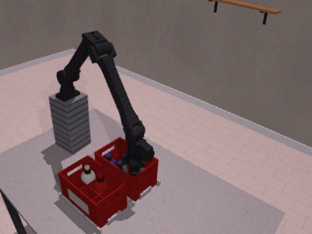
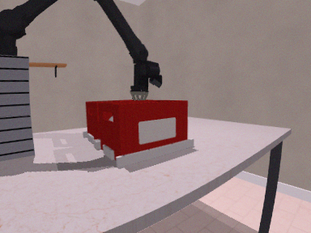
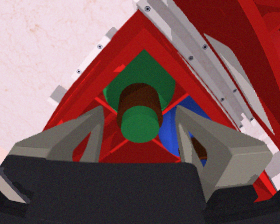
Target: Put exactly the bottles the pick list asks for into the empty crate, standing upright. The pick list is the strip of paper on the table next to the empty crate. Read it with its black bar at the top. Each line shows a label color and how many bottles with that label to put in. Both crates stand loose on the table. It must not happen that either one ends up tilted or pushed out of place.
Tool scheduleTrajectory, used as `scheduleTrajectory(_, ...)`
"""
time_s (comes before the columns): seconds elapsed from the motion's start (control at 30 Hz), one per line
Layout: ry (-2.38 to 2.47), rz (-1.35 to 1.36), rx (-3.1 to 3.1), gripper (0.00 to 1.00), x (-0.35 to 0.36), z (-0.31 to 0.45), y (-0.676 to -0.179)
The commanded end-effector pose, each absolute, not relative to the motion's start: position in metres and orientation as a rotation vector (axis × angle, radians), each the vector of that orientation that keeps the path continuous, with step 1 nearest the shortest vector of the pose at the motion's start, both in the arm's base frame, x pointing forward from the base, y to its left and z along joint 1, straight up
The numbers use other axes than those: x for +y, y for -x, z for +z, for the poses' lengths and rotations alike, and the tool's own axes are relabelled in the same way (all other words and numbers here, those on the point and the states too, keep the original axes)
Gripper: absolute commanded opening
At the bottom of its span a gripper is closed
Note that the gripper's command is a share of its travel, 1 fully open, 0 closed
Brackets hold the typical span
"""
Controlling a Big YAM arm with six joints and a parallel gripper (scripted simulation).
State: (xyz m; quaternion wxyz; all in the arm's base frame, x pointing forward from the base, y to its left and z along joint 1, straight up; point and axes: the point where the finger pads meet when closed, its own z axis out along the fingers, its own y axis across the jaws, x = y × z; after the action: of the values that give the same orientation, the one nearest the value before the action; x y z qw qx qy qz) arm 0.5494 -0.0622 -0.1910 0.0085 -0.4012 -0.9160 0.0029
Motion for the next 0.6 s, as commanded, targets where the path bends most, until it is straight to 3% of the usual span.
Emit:
scheduleTrajectory(0.0,1.282,-0.028,-2.914,0.61,-0.056,-0.188,-0.585)
scheduleTrajectory(0.33,1.282,-0.028,-2.914,0.61,-0.055,-0.188,-0.585)
scheduleTrajectory(0.57,1.291,-0.04,-2.936,0.61,-0.056,-0.147,-0.594)
